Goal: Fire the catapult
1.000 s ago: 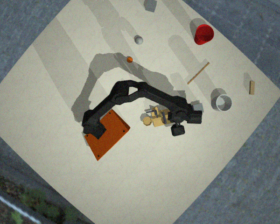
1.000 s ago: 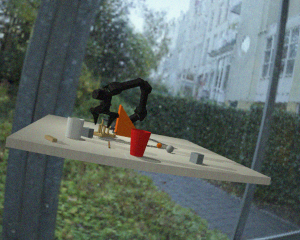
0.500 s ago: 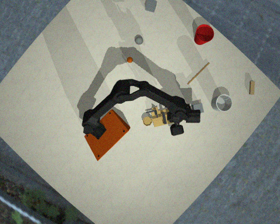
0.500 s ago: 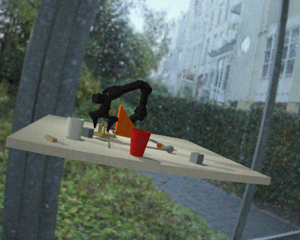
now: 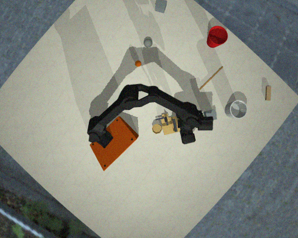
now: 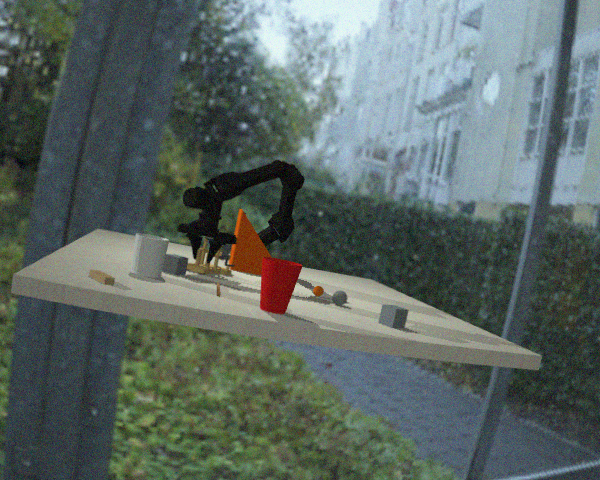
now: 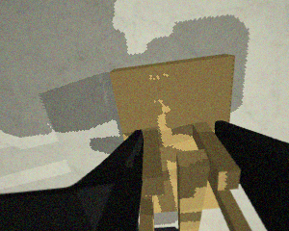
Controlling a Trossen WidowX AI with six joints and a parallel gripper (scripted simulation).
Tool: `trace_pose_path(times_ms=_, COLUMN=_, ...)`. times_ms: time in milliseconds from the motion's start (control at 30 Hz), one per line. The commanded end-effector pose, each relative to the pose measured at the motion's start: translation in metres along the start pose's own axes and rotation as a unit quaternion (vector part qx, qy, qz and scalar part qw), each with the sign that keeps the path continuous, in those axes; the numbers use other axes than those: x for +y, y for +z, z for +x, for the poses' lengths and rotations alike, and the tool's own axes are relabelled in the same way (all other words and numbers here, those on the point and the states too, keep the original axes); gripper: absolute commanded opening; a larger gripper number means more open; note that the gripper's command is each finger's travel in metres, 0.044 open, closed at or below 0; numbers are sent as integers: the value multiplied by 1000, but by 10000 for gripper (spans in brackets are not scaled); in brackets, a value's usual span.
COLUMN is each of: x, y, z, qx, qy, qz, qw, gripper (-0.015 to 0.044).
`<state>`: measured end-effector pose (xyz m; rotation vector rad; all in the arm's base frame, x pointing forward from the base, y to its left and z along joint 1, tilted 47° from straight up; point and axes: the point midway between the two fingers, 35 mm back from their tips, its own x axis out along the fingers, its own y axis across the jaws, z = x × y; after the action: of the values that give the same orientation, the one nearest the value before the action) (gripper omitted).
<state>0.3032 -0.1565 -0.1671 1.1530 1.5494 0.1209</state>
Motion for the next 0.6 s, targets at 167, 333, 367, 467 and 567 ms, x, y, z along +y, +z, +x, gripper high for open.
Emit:
trace_pose_path(times_ms=167, x=0, y=1, z=-11, qx=0, qy=-1, qz=0, qw=1000, gripper=59)
trace_pose_path(times_ms=333, x=-1, y=0, z=-50, qx=0, qy=-1, qz=0, qw=1000, gripper=0)
trace_pose_path(times_ms=367, x=-1, y=0, z=-50, qx=0, qy=-1, qz=0, qw=1000, gripper=0)
trace_pose_path(times_ms=467, x=0, y=1, z=-48, qx=1, qy=-1, qz=1, qw=1000, gripper=0)
trace_pose_path(times_ms=567, x=0, y=1, z=-43, qx=1, qy=-1, qz=1, qw=1000, gripper=0)
